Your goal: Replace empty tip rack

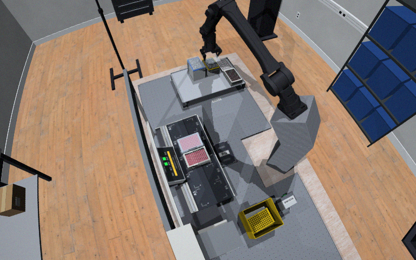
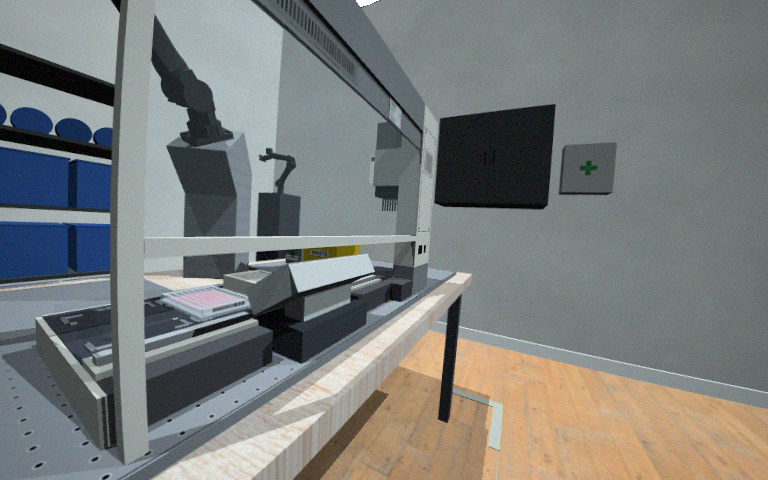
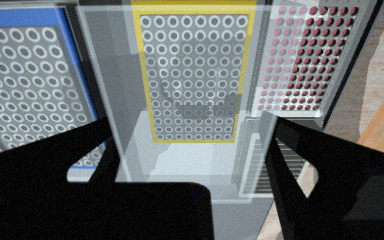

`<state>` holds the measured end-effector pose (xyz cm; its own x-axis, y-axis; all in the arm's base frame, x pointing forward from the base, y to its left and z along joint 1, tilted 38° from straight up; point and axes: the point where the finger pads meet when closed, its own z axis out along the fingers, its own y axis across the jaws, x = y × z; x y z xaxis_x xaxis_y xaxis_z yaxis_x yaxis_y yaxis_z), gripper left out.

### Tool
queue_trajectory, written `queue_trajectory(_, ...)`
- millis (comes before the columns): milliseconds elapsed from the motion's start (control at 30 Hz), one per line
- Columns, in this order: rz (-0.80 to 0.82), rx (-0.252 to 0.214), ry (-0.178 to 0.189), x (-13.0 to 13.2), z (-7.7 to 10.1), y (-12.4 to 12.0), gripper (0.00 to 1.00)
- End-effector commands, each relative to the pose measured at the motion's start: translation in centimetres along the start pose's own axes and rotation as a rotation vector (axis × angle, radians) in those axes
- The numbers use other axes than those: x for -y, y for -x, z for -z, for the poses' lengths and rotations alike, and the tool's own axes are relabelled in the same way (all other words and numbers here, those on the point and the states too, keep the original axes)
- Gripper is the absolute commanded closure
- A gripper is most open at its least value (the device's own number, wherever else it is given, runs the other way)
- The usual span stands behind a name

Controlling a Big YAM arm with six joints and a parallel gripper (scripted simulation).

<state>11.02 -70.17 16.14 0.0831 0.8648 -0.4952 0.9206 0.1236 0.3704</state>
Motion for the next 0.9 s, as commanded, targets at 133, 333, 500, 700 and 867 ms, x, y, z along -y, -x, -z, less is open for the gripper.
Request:
queue_trajectory(133,0.012,0.046,-0.005,0.3,4.2,1.9,1.0)
queue_trajectory(333,0.011,0.044,-0.006,0.3,5.0,1.7,1.0)
queue_trajectory(500,0.009,0.038,-0.007,0.4,5.4,1.4,1.0)
queue_trajectory(700,0.012,0.045,-0.006,0.3,6.7,1.7,1.0)
queue_trajectory(867,0.011,0.041,-0.006,0.4,7.4,1.5,1.0)
